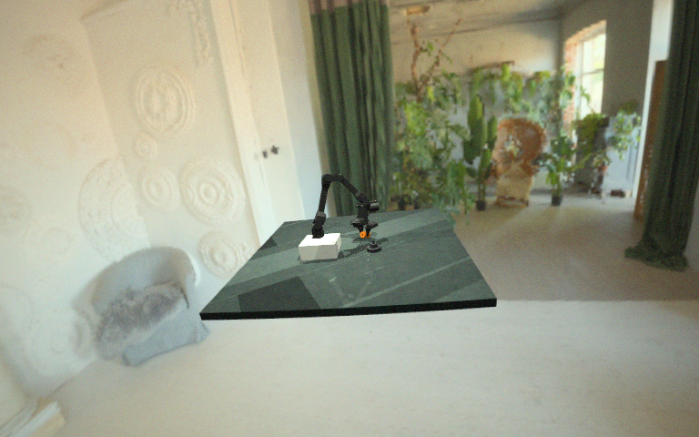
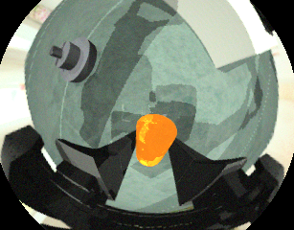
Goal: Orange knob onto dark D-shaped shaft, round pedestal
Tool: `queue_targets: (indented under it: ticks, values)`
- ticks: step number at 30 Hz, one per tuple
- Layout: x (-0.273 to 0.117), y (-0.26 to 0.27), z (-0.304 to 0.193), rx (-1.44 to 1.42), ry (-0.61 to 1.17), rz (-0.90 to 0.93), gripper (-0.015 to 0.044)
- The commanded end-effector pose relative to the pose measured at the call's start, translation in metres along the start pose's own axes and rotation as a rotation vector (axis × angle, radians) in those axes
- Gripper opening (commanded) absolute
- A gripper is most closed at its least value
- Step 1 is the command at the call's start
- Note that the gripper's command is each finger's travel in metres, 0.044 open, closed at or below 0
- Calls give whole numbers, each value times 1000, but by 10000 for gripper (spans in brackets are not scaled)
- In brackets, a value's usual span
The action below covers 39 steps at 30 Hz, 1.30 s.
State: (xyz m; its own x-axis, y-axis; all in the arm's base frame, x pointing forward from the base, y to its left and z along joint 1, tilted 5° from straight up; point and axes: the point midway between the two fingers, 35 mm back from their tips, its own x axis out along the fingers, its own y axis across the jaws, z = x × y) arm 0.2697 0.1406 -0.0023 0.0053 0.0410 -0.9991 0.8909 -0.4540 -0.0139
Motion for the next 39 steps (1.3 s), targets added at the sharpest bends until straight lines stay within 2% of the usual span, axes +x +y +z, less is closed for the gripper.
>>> queue_targets:
  ticks: [1, 39]
  values:
    - [-2, 0, -5, 3, -67, 3, 179]
    - [-8, 0, -36, 4, -571, -1, 179]
